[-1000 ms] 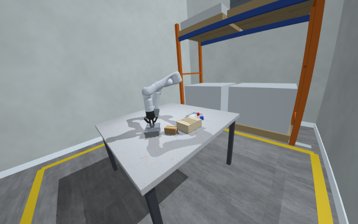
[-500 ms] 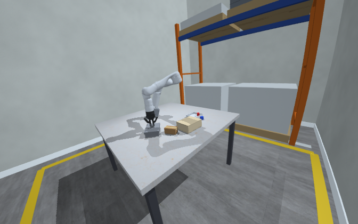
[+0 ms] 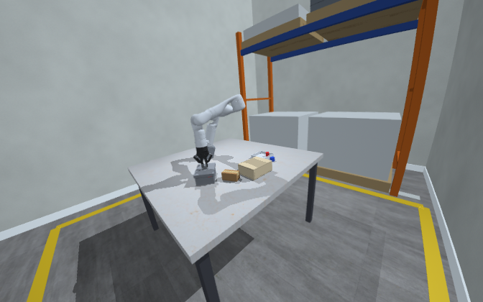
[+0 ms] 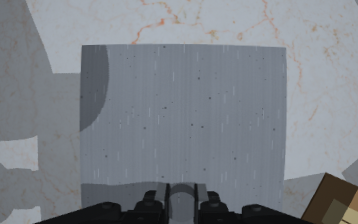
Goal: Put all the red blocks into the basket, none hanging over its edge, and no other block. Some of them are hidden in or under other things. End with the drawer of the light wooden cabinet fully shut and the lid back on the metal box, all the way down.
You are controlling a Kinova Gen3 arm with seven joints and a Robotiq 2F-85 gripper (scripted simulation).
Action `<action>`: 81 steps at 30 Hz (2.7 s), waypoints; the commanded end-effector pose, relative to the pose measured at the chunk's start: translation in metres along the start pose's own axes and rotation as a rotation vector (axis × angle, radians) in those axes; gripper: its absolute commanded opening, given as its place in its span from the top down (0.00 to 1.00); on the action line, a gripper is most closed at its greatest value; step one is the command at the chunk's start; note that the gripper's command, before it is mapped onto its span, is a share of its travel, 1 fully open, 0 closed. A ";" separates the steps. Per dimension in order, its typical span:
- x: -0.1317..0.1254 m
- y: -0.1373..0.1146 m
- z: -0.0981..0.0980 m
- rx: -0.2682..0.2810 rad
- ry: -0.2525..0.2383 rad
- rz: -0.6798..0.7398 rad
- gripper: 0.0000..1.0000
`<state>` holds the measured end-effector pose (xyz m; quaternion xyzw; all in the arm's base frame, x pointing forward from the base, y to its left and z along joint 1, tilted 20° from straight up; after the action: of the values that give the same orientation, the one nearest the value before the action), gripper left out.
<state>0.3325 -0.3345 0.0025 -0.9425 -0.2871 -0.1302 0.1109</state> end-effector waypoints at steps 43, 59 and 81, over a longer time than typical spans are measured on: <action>0.000 0.000 -0.093 -0.002 0.000 0.000 0.90; -0.099 -0.076 -0.098 -0.013 -0.011 0.184 0.90; -0.164 -0.211 -0.093 0.000 0.001 0.425 0.90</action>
<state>0.0644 -0.2734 0.0671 -0.9818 -0.0818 -0.1041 0.1364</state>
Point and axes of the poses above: the point where the finger pads meet when closed, its own z axis out along the fingers, its own x axis across the jaws, y = z × x, the point moved 6 cm from there along -z, back along the fingers, and after that the axes turned 9 degrees about z, right-handed, at the moved point
